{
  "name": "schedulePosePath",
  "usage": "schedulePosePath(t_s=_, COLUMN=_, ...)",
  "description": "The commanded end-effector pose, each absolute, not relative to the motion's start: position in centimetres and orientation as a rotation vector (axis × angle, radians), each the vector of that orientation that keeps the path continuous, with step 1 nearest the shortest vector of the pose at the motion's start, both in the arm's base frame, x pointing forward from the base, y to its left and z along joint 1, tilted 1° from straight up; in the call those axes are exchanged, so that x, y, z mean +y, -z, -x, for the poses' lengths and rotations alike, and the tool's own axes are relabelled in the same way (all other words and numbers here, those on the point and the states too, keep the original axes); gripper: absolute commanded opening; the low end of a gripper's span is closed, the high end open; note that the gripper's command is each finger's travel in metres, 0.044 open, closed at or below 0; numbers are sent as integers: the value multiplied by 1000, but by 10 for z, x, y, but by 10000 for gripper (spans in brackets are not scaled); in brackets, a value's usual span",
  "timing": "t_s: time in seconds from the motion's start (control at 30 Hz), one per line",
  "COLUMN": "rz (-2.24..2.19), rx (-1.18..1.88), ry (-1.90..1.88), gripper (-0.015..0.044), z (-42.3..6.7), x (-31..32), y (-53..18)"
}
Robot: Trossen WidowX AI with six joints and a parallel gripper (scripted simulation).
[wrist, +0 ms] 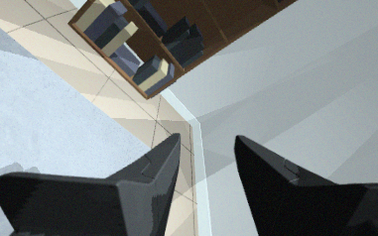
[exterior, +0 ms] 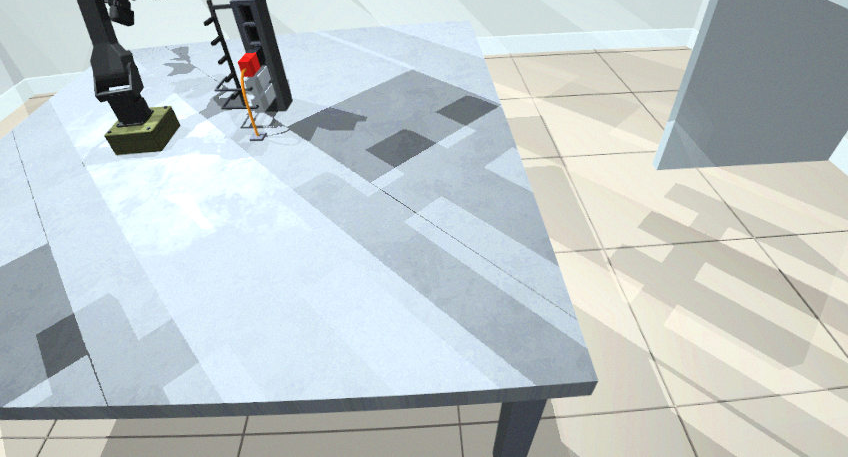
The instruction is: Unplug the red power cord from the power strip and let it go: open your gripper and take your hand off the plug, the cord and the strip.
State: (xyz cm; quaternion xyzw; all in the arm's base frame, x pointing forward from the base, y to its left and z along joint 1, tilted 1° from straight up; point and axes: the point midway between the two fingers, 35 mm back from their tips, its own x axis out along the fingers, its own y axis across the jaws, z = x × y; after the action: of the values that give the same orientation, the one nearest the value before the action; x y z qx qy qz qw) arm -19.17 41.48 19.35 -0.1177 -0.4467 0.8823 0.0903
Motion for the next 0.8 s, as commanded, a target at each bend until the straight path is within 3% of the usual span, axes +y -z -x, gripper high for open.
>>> schedulePosePath(t_s=0.0, rz=442, rx=-1017, ry=-2577, gripper=160, z=147, x=440, y=-197)
schedulePosePath(t_s=0.77, rz=401, rx=151, ry=-1982, gripper=160, z=-87, x=471, y=-204)
